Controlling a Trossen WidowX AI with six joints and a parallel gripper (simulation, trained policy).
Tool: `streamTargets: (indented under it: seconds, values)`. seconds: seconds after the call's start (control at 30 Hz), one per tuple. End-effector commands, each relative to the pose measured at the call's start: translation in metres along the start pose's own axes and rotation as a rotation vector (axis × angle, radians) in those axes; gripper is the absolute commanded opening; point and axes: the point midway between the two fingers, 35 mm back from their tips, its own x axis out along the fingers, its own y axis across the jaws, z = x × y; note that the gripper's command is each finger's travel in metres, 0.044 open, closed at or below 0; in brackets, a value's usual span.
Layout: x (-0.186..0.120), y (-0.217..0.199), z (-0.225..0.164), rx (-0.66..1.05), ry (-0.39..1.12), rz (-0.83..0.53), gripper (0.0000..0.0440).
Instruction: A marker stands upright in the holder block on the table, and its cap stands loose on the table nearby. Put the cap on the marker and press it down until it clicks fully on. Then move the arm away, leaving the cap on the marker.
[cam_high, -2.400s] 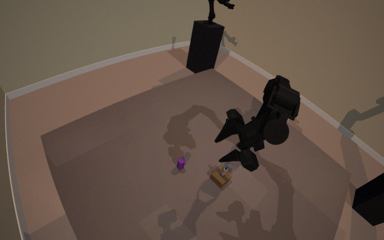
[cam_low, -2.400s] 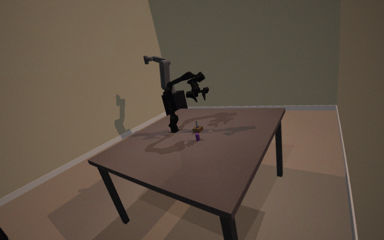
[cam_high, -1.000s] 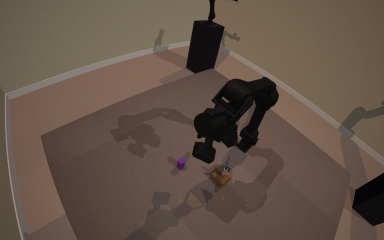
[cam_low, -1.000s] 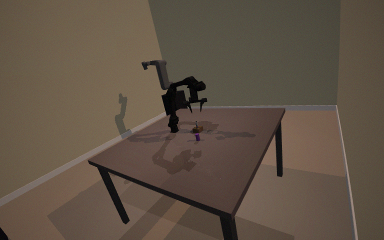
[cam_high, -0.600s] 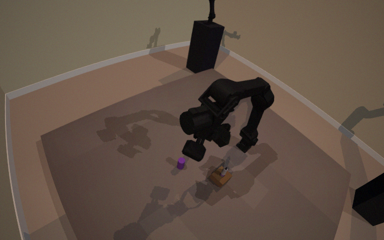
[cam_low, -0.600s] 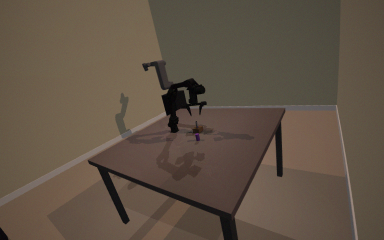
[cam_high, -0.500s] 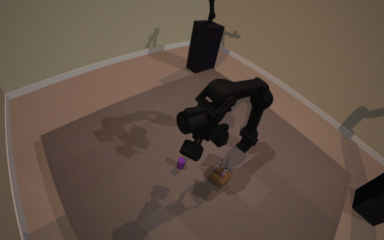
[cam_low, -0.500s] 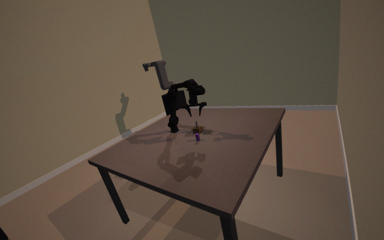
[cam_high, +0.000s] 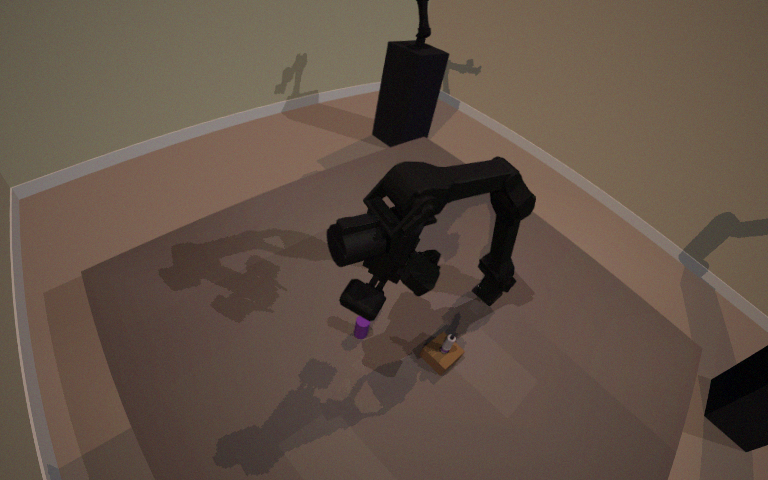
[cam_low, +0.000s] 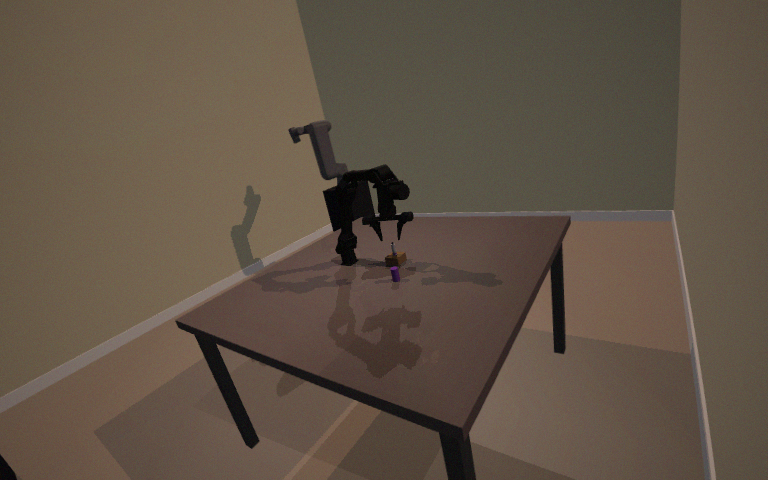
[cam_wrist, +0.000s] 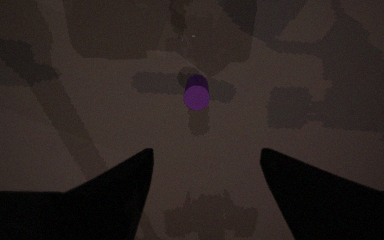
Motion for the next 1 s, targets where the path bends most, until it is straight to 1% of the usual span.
streamTargets:
  seconds: [0.0, 0.47, 0.97]
  values:
    - [0.008, -0.001, -0.003, 0.025, -0.031, 0.007, 0.0312]
    - [0.037, -0.002, -0.012, 0.069, -0.114, 0.031, 0.0305]
    - [0.072, -0.002, -0.010, 0.080, -0.208, 0.071, 0.0293]
